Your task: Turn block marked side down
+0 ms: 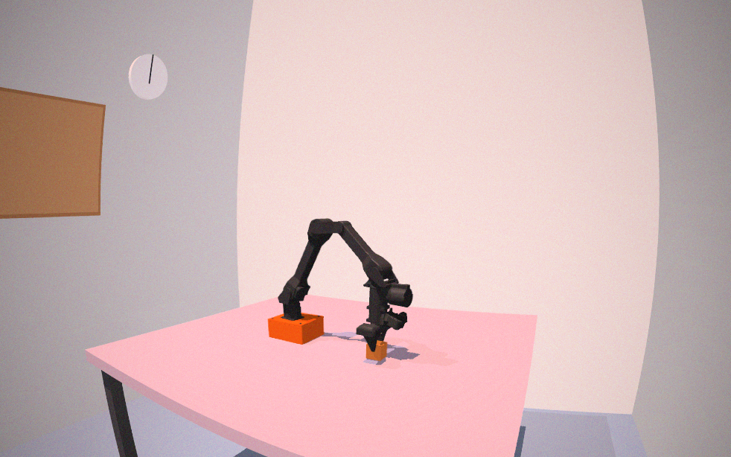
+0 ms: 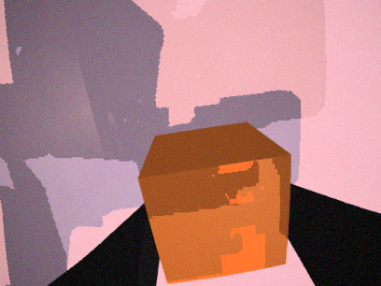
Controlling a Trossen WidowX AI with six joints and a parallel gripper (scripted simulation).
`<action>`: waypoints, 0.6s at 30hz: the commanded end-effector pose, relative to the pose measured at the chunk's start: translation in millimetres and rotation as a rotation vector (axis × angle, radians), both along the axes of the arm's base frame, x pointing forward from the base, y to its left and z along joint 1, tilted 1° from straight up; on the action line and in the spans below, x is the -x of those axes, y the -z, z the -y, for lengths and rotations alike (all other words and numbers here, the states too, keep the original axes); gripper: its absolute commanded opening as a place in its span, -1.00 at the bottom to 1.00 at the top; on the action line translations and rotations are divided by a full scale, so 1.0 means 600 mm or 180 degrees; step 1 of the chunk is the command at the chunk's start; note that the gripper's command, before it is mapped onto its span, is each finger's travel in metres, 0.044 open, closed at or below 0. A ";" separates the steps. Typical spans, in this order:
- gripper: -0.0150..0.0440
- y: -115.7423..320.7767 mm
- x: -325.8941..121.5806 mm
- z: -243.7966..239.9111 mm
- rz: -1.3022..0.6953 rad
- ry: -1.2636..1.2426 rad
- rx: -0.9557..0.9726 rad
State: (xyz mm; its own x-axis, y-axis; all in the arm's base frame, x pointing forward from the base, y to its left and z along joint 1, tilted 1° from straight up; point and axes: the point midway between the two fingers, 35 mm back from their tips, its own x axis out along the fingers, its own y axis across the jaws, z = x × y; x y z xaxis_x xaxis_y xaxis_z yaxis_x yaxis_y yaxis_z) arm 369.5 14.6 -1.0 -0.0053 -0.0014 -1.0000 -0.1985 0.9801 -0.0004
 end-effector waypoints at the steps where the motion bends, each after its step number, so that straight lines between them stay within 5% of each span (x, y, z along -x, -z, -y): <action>1: -0.49 -0.041 -0.005 0.000 0.0063 0.0011 0.0005; 18: -0.49 -0.034 -0.009 0.001 0.0465 0.0025 -0.0087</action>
